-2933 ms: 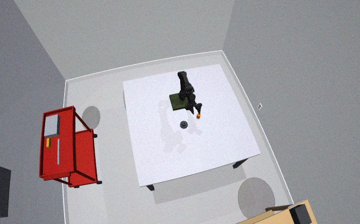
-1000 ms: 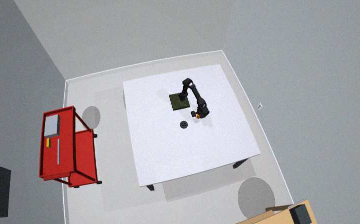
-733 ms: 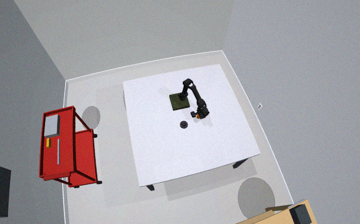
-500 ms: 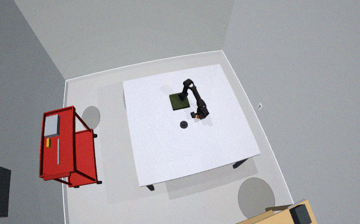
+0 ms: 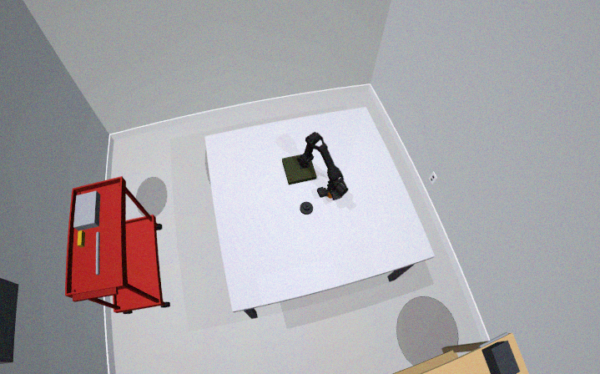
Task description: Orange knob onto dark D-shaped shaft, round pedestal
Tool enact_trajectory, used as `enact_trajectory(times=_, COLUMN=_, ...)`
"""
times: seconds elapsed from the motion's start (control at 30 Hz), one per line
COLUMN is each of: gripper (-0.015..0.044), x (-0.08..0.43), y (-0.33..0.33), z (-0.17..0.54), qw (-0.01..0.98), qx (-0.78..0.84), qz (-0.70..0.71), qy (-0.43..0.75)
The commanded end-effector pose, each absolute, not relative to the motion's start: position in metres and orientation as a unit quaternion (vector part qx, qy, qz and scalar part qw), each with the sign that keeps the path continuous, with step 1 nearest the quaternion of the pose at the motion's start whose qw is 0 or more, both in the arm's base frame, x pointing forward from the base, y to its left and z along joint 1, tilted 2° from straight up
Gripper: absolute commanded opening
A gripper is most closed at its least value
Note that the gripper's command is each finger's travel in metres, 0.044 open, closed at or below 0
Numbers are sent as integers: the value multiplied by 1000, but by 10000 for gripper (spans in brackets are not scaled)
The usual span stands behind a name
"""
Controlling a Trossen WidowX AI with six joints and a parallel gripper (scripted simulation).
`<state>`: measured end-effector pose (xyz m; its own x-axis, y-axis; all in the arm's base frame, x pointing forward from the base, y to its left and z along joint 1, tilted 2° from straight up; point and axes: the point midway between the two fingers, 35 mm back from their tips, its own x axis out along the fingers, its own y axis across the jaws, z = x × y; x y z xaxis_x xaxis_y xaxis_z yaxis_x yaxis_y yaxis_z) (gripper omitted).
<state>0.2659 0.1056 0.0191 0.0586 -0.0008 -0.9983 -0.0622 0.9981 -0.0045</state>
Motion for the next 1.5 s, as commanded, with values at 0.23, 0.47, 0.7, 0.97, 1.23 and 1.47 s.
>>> enact_trajectory(times=0.23, gripper=65, x=267, y=106, z=22, qw=728, qx=-26, qz=22, qy=685)
enact_trajectory(times=0.47, gripper=0, x=271, y=109, z=61, qw=728, qx=-26, qz=22, qy=685)
enact_trajectory(times=0.7, gripper=0, x=270, y=109, z=102, qw=728, qx=-26, qz=23, qy=685)
enact_trajectory(times=0.97, gripper=0, x=261, y=107, z=150, qw=728, qx=-26, qz=22, qy=685)
enact_trajectory(times=1.23, gripper=0, x=259, y=104, z=158, qw=728, qx=-25, qz=22, qy=685)
enact_trajectory(times=1.47, gripper=0, x=269, y=89, z=154, qw=728, qx=-21, qz=17, qy=685)
